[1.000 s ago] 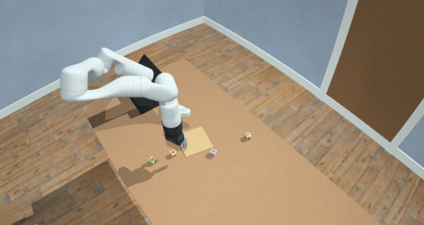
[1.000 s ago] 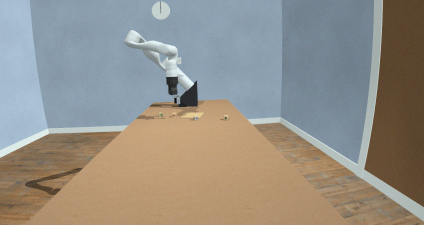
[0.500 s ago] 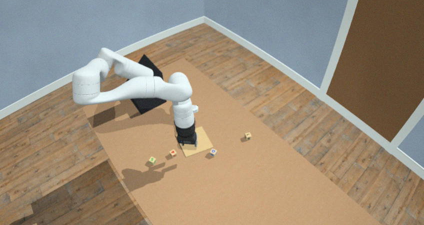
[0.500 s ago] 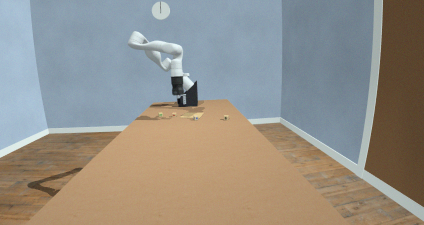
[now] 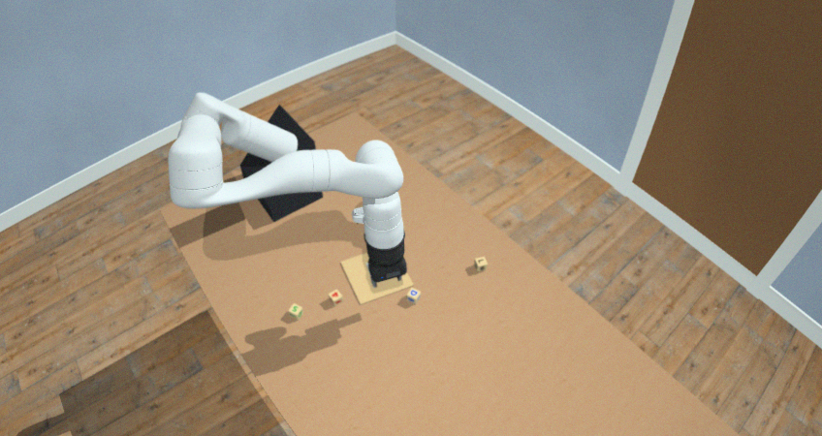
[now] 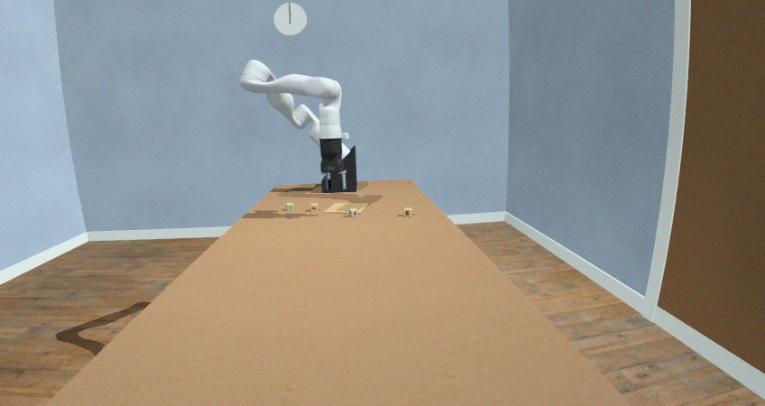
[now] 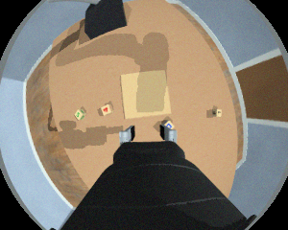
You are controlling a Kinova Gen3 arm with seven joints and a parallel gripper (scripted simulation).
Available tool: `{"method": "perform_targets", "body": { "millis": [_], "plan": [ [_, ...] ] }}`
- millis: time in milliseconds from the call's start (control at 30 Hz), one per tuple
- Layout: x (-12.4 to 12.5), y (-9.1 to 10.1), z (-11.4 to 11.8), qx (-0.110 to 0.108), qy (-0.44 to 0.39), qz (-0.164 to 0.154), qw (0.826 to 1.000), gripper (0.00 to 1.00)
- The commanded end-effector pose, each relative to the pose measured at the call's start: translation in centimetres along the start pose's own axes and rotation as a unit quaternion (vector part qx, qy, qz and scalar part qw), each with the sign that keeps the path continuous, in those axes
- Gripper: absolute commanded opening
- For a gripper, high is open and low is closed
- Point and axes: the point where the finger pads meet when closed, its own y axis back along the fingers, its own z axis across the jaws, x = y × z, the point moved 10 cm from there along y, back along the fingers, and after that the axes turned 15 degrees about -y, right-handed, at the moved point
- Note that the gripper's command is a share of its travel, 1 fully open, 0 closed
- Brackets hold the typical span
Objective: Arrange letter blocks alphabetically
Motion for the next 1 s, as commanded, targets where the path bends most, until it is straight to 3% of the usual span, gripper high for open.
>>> {"method": "perform_targets", "body": {
  "millis": [0, 300, 600, 967],
  "plan": [
    [0.3, -0.1, 1.5, 0.004, 0.057, 0.003, 0.998, 1.0],
    [0.3, -0.4, 3.3, 0.005, 0.161, 0.006, 0.987, 1.0],
    [0.4, -0.8, 5.0, 0.008, 0.264, 0.011, 0.964, 1.0],
    [0.4, -1.1, 6.1, 0.009, 0.327, 0.015, 0.945, 1.0]
  ]
}}
